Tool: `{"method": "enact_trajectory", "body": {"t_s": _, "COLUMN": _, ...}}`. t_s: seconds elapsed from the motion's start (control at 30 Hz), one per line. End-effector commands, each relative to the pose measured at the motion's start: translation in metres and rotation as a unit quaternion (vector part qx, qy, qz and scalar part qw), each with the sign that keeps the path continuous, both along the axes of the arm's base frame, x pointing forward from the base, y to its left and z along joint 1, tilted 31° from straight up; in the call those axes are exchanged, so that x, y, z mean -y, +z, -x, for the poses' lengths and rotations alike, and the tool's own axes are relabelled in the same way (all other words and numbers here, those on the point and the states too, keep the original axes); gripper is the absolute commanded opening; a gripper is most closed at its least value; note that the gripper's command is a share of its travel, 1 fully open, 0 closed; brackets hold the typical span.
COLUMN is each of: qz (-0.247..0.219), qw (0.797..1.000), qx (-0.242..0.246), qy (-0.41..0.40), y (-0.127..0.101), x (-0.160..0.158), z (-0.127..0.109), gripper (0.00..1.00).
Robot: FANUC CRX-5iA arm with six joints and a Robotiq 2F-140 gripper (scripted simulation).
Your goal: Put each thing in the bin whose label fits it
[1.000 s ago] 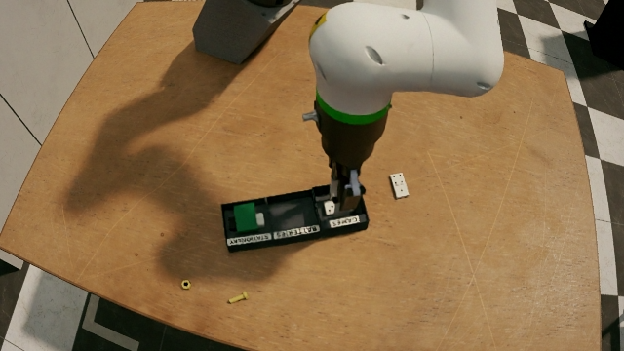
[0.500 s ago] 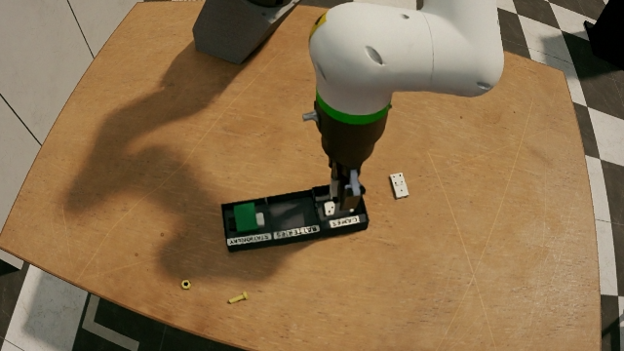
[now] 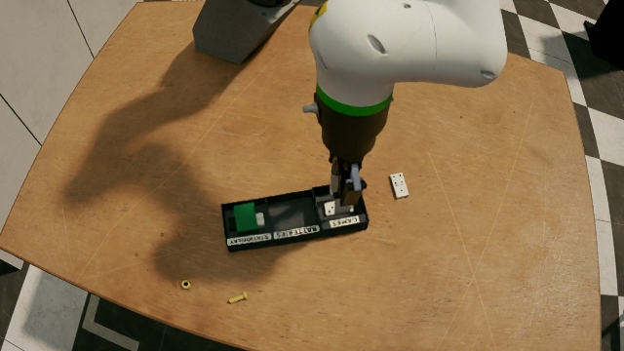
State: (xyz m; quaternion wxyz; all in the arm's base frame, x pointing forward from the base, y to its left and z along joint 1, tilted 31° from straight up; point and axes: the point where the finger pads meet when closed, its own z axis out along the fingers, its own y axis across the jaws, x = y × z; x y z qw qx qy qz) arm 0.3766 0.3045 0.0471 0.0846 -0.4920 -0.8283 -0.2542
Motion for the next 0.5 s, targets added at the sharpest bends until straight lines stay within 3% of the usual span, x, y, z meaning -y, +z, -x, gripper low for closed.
{"method": "enact_trajectory", "body": {"t_s": 0.0, "qz": 0.000, "qw": 1.000, "qx": 0.000, "qy": 0.000, "y": 0.003, "x": 0.001, "z": 0.000, "gripper": 0.27}}
{"method": "enact_trajectory", "body": {"t_s": 0.47, "qz": 0.000, "qw": 1.000, "qx": 0.000, "qy": 0.000, "y": 0.025, "x": 0.014, "z": 0.003, "gripper": 0.27}}
